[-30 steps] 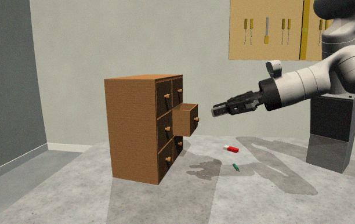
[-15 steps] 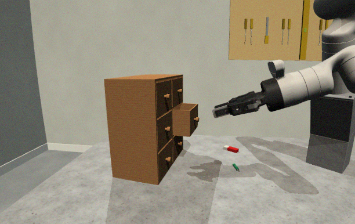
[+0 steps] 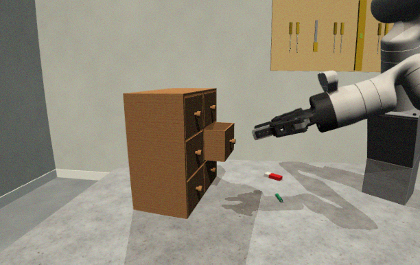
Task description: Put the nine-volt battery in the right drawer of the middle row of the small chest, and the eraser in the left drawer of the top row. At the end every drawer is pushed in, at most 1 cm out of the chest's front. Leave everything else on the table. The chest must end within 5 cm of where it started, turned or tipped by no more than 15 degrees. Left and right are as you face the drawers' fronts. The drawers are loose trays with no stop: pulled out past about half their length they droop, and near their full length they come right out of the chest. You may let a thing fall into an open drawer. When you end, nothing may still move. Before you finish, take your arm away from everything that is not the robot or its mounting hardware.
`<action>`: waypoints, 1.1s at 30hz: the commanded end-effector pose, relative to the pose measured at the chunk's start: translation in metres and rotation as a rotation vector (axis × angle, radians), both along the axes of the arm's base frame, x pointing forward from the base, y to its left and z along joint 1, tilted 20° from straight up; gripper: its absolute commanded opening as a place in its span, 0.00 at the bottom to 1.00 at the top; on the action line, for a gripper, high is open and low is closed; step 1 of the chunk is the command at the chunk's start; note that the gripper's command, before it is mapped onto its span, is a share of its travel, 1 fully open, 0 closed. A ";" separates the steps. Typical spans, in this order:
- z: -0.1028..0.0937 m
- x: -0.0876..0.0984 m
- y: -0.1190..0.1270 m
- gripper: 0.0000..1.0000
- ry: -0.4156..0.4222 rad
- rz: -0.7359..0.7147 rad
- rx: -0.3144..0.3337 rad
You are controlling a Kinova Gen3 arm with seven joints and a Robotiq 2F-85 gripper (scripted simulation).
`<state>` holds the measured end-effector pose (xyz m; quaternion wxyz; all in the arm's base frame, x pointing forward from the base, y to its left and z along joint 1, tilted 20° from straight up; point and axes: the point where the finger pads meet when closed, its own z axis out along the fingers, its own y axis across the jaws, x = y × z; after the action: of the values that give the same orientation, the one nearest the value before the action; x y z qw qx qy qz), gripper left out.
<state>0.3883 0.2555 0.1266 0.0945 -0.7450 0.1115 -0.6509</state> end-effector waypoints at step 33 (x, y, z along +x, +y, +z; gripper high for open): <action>0.001 0.000 0.001 1.00 0.005 0.002 0.001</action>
<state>0.3879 0.2565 0.1264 0.0948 -0.7465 0.1102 -0.6493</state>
